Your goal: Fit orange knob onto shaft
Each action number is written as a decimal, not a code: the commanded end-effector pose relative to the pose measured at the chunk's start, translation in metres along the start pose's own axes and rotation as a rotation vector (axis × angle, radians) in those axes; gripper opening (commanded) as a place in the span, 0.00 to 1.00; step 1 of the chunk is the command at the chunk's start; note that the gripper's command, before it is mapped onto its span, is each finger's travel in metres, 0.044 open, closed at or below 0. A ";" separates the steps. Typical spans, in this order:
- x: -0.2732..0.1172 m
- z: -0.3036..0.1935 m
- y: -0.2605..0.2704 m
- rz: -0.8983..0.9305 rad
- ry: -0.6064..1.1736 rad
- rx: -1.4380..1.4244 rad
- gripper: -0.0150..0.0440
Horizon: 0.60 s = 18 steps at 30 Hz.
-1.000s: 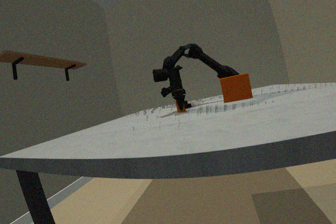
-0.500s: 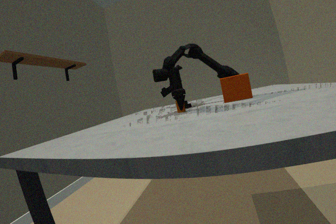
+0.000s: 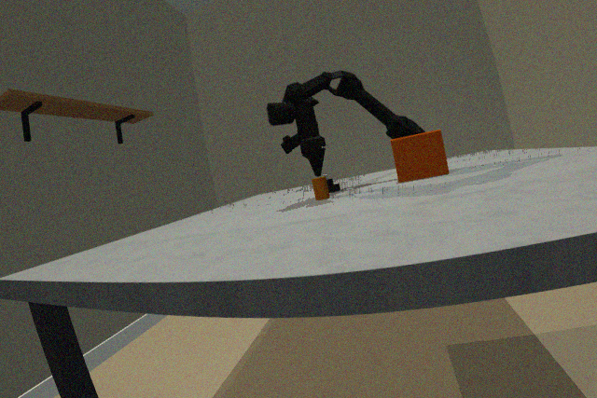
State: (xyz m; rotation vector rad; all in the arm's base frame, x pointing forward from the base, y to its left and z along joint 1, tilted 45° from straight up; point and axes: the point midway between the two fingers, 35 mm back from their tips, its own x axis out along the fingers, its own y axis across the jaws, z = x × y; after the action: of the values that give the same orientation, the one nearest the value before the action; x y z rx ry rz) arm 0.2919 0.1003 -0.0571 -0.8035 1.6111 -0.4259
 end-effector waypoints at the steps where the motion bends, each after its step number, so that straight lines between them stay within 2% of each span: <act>1: -0.025 -0.001 -0.001 0.007 -0.008 0.008 1.00; 18: -0.004 0.000 -0.001 0.007 -0.008 0.008 1.00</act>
State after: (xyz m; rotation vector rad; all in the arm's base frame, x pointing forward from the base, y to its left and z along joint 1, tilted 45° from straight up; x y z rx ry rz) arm 0.2928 0.1083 -0.0498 -0.7806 1.5971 -0.4195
